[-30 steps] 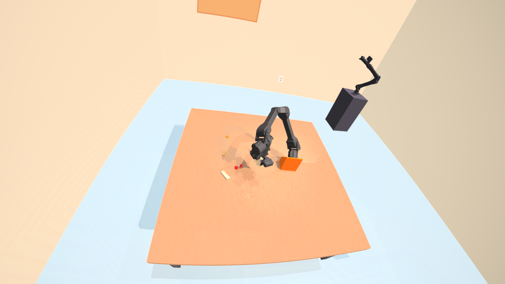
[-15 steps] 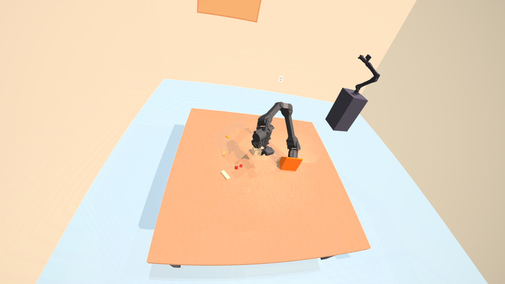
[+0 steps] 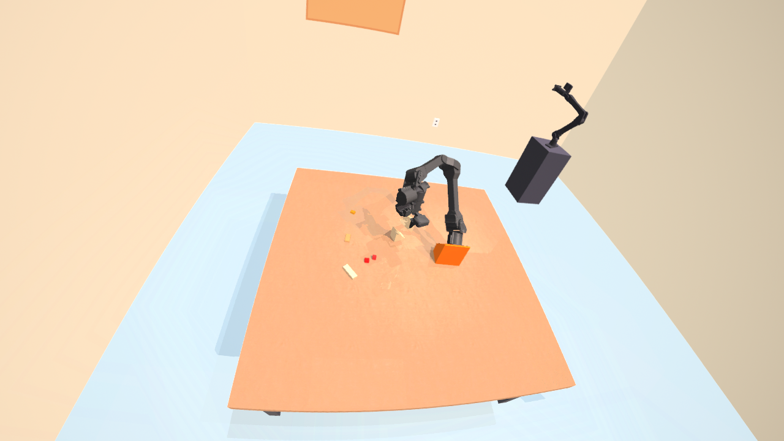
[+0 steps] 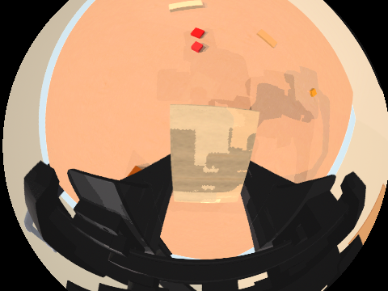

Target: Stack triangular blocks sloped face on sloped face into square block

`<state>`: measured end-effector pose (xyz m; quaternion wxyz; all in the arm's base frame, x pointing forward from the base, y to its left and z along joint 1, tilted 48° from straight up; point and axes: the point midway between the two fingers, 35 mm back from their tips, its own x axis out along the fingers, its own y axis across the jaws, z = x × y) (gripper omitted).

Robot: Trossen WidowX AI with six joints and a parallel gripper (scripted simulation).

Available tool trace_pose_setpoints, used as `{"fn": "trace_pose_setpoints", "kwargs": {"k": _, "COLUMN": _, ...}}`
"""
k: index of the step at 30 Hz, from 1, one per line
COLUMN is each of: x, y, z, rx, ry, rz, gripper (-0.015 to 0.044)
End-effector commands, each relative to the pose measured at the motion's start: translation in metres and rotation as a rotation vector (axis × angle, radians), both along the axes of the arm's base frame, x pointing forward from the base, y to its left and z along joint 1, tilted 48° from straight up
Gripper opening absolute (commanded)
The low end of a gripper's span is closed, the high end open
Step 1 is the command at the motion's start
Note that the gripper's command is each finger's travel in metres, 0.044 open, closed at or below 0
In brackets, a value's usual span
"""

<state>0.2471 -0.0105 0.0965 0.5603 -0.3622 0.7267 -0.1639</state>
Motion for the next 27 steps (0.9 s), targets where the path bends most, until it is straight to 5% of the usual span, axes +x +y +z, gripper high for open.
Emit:
{"fn": "trace_pose_setpoints", "kwargs": {"k": 1, "x": -0.010, "y": -0.009, "z": 0.013, "rx": -0.004, "ry": 0.009, "rz": 0.008, "gripper": 0.0000}}
{"fn": "trace_pose_setpoints", "kwargs": {"k": 19, "x": -0.061, "y": -0.045, "z": 0.064, "rx": -0.009, "ry": 0.026, "rz": 0.034, "gripper": 0.0000}}
{"fn": "trace_pose_setpoints", "kwargs": {"k": 27, "x": -0.055, "y": -0.058, "z": 0.049, "rx": -0.011, "ry": 0.014, "rz": 0.012, "gripper": 0.0000}}
